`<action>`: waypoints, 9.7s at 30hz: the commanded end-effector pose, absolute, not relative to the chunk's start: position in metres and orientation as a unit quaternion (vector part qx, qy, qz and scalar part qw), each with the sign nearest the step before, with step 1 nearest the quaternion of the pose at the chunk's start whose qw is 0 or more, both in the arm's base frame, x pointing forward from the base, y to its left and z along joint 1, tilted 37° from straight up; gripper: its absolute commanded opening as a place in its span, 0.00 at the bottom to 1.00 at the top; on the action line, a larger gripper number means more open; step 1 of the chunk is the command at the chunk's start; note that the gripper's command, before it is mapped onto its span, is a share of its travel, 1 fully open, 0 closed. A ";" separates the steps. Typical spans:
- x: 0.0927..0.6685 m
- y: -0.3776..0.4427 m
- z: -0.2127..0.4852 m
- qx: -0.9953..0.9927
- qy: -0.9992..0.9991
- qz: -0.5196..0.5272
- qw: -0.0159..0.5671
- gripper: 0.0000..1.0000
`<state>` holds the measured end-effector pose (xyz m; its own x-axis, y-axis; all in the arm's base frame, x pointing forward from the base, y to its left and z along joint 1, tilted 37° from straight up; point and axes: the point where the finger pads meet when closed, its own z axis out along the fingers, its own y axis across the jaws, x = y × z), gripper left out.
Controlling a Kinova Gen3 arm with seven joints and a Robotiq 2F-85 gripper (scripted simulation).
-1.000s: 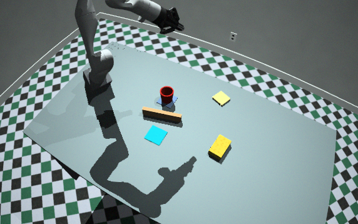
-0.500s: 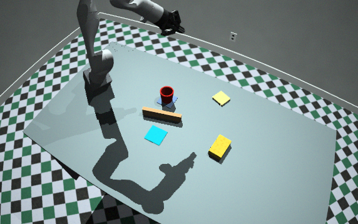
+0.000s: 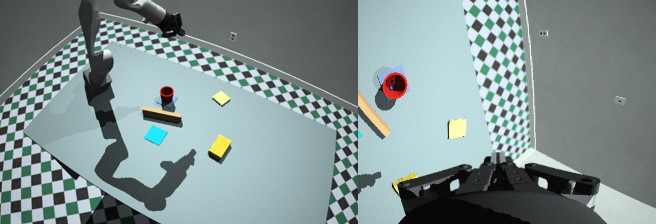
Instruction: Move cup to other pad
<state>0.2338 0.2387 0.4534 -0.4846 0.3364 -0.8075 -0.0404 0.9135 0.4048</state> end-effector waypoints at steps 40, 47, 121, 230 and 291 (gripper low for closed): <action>0.269 0.229 0.403 0.188 0.849 0.165 0.465 0.00; 0.269 0.229 0.403 0.188 0.849 0.165 0.465 0.00; 0.313 0.196 0.326 0.345 0.834 0.129 0.410 0.00; 0.341 0.139 0.243 0.519 0.775 0.083 0.352 0.00; 0.345 0.110 0.209 0.589 0.736 0.062 0.328 0.00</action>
<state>0.3450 0.1121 0.2093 -0.0943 0.9073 -0.4098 0.8252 0.3015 0.4776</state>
